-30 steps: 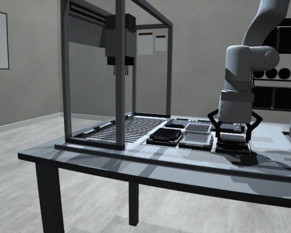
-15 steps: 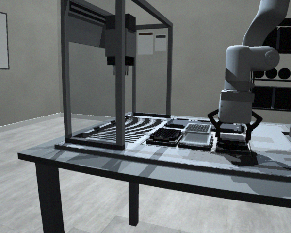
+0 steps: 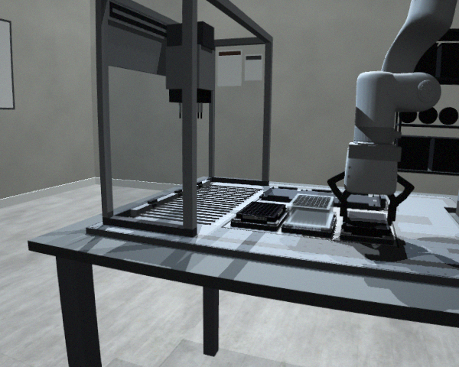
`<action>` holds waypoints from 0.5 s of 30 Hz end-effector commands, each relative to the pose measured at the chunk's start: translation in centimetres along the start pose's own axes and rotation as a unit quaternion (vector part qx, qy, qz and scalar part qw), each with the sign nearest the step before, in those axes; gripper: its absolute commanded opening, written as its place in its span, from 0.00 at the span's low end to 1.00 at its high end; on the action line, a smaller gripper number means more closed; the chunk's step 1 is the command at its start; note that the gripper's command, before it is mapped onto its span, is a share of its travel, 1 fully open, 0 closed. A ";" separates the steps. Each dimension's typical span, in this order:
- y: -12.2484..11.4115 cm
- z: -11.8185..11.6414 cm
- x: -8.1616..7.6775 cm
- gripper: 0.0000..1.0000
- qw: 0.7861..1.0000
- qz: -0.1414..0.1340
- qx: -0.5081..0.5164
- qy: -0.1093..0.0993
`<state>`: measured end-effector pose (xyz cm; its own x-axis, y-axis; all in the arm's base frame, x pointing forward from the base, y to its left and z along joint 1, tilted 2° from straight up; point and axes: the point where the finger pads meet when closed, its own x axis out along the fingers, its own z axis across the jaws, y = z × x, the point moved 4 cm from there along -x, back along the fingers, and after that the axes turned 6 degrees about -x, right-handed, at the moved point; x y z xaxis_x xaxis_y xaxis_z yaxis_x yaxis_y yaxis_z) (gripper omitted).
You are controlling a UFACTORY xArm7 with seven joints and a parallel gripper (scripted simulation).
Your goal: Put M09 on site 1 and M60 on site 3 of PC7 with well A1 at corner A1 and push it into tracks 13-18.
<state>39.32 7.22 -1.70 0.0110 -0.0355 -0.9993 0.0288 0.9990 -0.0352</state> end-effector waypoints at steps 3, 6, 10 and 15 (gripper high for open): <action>0.0 0.1 -0.4 0.00 1.000 0.000 0.000 -0.002; 0.0 0.1 -0.6 0.00 1.000 0.000 0.000 -0.002; 0.0 0.1 -0.8 0.00 1.000 0.000 0.000 -0.002; 0.0 0.1 -1.0 0.00 1.000 0.000 0.000 -0.002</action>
<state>39.32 7.25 -0.98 0.0114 -0.0355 -0.9993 0.0288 0.9990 -0.0351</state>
